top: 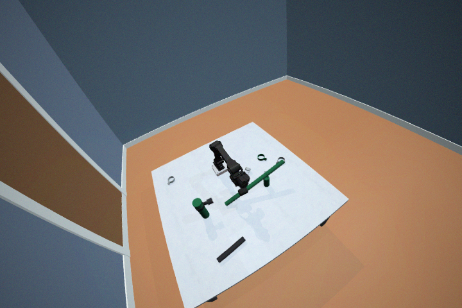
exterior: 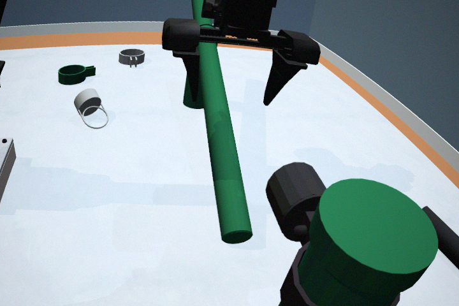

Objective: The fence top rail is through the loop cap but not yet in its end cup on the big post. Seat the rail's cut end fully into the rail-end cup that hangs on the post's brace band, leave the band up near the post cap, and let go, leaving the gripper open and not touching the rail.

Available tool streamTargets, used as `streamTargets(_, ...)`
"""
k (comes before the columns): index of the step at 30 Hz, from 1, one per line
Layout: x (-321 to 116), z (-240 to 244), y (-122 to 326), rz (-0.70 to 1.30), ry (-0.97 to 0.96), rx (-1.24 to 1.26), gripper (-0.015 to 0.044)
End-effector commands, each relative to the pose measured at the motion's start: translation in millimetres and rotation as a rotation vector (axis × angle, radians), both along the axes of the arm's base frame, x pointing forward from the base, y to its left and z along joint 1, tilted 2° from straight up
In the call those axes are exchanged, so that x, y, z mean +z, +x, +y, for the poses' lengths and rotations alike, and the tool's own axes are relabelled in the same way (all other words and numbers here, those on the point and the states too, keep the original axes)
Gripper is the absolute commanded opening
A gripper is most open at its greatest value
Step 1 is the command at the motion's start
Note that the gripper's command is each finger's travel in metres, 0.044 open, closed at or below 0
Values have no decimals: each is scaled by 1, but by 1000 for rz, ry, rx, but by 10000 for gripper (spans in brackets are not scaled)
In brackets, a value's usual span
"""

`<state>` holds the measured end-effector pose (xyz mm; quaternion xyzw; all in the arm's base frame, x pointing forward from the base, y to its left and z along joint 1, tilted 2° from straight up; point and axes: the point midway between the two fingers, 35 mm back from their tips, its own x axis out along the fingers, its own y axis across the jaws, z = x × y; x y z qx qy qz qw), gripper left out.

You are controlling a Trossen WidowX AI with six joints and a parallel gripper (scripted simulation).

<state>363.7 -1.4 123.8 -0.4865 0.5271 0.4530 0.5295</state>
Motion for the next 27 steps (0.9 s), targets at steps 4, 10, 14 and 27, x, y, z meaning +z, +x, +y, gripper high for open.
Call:
streamTargets(4, -18, 0, -1, 6, 4, 7, 440)
streamTargets(10, -24, 0, -1, 6, 4, 7, 440)
streamTargets(14, -28, 0, 0, 6, 4, 7, 440)
streamTargets(27, -49, -1, 1, 6, 4, 7, 440)
